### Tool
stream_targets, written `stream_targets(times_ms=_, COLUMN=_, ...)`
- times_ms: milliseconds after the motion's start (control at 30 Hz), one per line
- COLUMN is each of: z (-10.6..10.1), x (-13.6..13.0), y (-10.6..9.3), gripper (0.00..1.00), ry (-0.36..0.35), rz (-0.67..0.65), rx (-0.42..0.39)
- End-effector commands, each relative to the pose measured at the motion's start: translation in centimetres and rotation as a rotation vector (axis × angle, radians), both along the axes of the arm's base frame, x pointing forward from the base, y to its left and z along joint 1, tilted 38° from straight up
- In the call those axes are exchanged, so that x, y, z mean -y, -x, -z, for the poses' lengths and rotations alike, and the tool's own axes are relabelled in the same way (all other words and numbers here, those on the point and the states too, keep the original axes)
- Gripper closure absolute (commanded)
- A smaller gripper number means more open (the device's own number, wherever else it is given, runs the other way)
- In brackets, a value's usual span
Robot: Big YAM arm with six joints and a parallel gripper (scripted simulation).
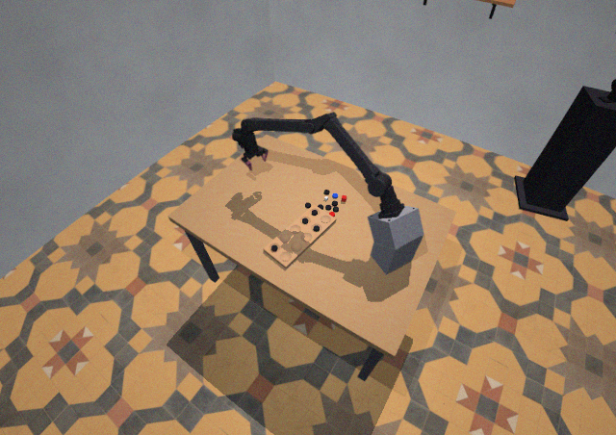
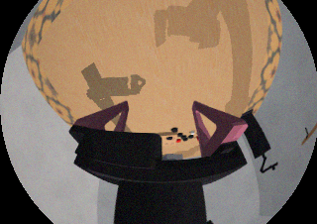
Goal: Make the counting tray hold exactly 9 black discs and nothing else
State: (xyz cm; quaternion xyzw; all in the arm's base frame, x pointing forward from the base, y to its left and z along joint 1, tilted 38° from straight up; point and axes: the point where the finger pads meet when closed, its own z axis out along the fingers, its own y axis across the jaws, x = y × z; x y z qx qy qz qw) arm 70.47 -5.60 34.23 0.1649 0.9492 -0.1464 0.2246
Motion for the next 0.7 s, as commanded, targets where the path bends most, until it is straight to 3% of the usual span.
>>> stream_targets(times_ms=0, z=-0.9, x=-0.2, y=0.1, gripper=0.0, ry=0.0, rz=-0.003, rx=0.015)
stream_targets(times_ms=533, z=-0.9, x=-0.2, y=0.1, gripper=0.0, ry=0.0, rz=-0.003, rx=0.015)
stream_targets(times_ms=567, z=-2.9, x=-0.5, y=0.1, gripper=0.56, ry=0.0, rz=-0.006, rx=0.054)
stream_targets(times_ms=667, z=-3.5, x=0.6, y=0.9, gripper=0.56, ry=-0.001, rz=0.005, rx=0.065)
